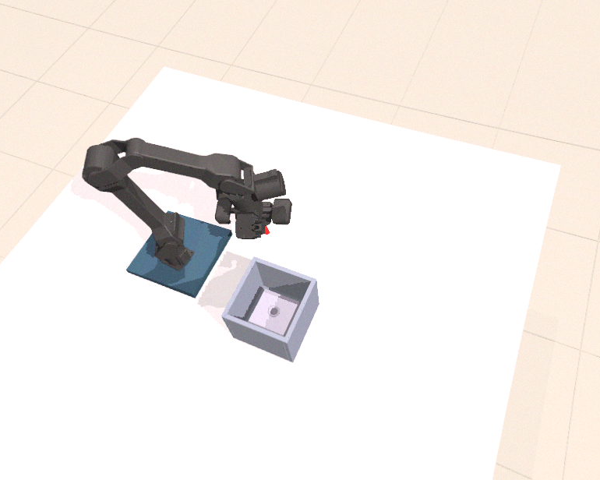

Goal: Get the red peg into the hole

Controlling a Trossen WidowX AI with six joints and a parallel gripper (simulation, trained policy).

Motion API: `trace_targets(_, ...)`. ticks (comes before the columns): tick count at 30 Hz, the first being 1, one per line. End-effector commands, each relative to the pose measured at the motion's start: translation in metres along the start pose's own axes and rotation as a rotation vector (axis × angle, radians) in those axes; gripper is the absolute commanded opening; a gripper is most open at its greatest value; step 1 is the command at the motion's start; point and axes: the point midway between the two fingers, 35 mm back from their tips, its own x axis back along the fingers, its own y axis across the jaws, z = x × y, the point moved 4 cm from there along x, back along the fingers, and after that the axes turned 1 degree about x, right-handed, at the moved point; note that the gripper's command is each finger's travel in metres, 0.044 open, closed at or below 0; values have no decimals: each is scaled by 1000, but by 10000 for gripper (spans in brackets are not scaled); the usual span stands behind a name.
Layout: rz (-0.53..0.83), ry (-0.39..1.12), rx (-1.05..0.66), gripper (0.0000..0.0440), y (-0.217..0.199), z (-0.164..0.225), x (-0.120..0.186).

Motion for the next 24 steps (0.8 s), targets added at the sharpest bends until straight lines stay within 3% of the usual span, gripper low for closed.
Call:
trace_targets(1, -63, 24, 14, 0, 9, 3, 19)
trace_targets(12, -204, 0, 58, 0, 24, -5, 73)
trace_targets(24, -323, -122, 56, 0, 34, -36, 133)
